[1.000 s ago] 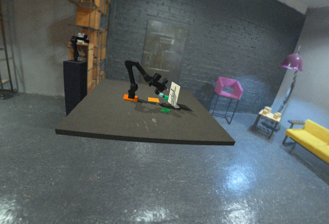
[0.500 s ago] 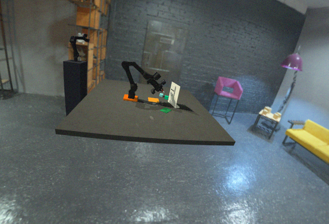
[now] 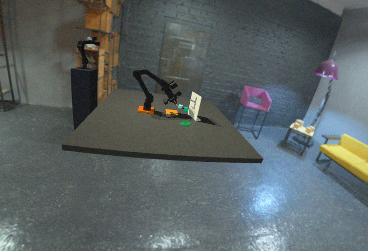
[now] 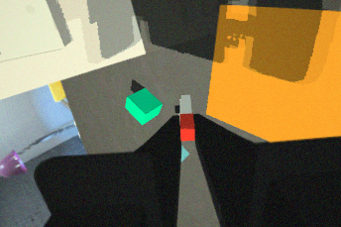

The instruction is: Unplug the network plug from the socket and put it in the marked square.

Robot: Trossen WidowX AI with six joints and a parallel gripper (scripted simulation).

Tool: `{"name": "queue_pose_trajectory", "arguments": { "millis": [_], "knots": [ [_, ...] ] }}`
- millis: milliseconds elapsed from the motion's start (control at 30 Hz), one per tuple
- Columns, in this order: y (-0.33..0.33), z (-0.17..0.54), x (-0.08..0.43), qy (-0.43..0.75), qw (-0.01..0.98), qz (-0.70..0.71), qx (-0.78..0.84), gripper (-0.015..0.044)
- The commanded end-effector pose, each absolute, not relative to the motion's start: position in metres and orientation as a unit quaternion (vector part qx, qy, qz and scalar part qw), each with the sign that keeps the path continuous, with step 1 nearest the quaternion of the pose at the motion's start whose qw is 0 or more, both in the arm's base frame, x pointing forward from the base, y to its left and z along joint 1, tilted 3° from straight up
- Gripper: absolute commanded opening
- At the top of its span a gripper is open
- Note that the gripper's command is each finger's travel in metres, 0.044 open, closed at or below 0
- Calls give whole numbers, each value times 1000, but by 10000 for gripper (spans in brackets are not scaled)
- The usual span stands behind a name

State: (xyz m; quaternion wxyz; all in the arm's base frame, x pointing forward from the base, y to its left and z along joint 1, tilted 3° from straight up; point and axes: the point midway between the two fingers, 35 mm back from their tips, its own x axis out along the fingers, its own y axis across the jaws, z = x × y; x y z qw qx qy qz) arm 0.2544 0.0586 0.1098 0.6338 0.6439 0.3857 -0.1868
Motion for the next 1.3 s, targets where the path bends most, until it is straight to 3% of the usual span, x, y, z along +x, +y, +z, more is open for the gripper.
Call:
{"name": "queue_pose_trajectory", "arguments": {
  "millis": [0,1267],
  "knots": [
    [58,106,240,396,648,-210,615,0],
    [60,59,233,404,655,-224,598,0]
  ]
}}
